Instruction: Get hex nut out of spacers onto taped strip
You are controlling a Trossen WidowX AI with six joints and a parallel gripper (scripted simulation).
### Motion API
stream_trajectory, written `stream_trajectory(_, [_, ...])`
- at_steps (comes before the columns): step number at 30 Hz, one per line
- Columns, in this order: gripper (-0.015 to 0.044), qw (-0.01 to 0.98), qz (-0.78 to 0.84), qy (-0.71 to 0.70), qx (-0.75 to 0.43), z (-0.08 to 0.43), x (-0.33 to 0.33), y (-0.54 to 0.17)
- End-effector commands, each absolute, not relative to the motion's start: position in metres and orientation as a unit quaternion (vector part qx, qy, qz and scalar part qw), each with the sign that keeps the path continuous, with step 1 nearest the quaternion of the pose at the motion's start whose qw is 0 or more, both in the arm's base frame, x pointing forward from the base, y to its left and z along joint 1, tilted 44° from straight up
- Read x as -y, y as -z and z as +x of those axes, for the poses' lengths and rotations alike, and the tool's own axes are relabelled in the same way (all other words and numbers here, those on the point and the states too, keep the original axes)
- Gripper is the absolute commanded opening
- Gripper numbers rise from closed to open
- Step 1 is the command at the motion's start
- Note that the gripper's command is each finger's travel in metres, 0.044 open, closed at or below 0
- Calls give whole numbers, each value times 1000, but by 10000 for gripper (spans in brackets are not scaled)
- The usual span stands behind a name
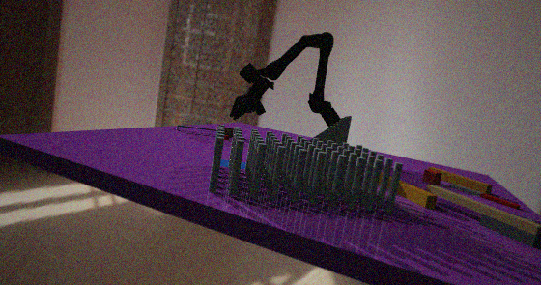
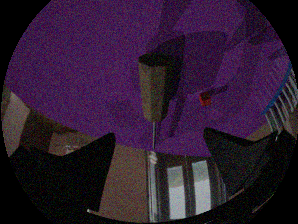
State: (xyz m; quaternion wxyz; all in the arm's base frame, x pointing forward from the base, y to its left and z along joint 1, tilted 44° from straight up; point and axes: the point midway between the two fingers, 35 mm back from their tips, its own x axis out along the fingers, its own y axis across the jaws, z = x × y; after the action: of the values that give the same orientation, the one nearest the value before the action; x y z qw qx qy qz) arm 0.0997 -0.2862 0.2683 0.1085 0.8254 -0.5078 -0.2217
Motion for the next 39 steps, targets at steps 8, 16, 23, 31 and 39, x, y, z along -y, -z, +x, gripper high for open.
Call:
stream_trajectory(8, [282,112,826,220,506,102,289,-272])
stream_trajectory(16, [280,112,826,220,506,102,289,-272])
stream_trajectory(23, [280,112,826,221,506,103,296,-267])
stream_trajectory(31, [280,112,826,221,506,104,307,-258])
stream_trajectory(39, [280,112,826,221,506,105,316,-249])
